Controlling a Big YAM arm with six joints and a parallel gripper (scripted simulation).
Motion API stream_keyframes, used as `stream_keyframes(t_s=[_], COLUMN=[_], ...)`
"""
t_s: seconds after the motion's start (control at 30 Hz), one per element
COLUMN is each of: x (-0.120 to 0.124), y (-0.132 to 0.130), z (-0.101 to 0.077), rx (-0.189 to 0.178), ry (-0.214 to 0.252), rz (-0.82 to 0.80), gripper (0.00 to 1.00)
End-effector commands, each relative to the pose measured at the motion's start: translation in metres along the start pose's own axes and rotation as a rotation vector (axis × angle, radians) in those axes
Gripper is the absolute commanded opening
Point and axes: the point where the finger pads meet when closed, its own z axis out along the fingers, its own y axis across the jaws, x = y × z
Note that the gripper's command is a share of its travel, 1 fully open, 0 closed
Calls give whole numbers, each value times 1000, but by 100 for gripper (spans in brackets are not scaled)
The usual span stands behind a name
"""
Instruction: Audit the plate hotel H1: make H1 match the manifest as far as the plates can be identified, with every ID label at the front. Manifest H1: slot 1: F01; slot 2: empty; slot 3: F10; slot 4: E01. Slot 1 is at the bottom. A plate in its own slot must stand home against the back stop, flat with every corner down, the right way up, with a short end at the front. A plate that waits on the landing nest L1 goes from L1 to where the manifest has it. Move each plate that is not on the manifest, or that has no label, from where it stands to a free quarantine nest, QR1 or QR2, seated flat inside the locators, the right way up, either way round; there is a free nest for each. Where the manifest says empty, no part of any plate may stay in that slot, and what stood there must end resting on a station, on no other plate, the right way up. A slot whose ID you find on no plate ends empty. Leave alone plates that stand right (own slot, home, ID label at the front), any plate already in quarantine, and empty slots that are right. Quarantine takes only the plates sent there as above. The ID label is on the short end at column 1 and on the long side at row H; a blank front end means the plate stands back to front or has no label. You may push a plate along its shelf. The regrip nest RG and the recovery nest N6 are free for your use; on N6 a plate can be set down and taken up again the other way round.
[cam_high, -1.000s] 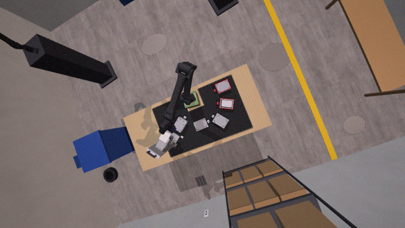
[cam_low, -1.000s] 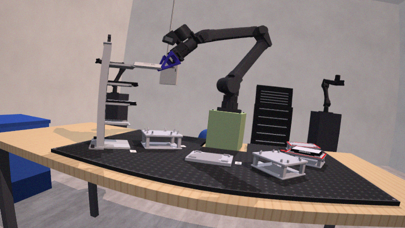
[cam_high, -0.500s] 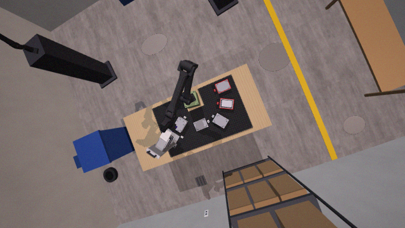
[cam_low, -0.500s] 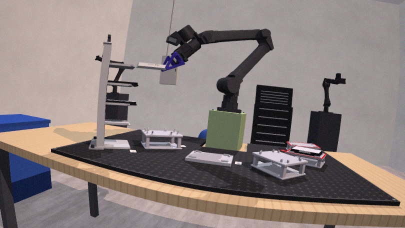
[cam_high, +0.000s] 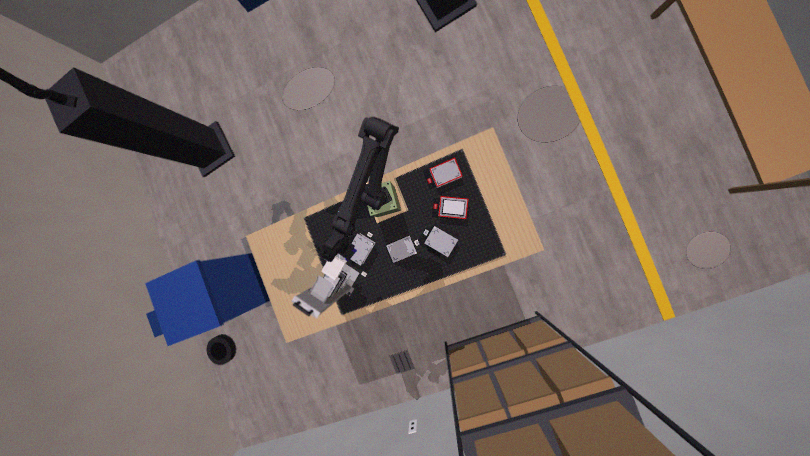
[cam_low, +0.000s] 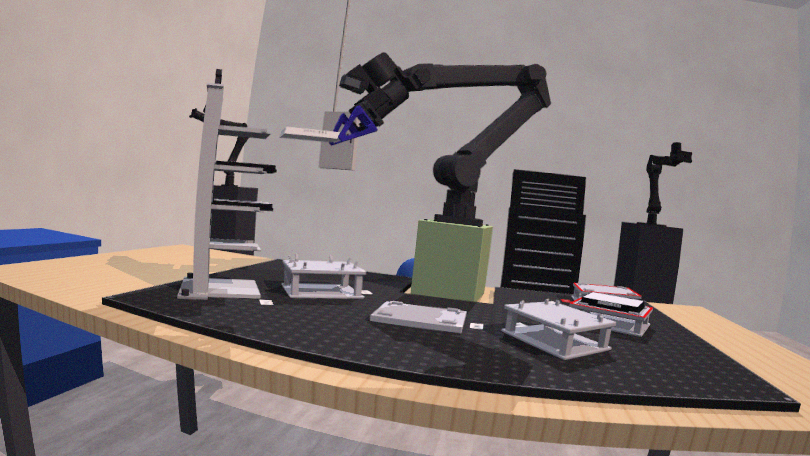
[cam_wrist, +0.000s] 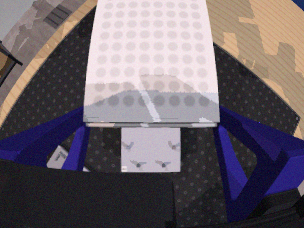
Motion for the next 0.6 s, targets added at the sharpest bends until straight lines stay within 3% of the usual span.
stream_keyframes(t_s=[0.0, 0.57], x=[-2, 15], y=[3, 2], z=[-8, -18], rx=[-6, -4], ry=[-20, -19], rz=[7, 8], gripper=[86, 86])
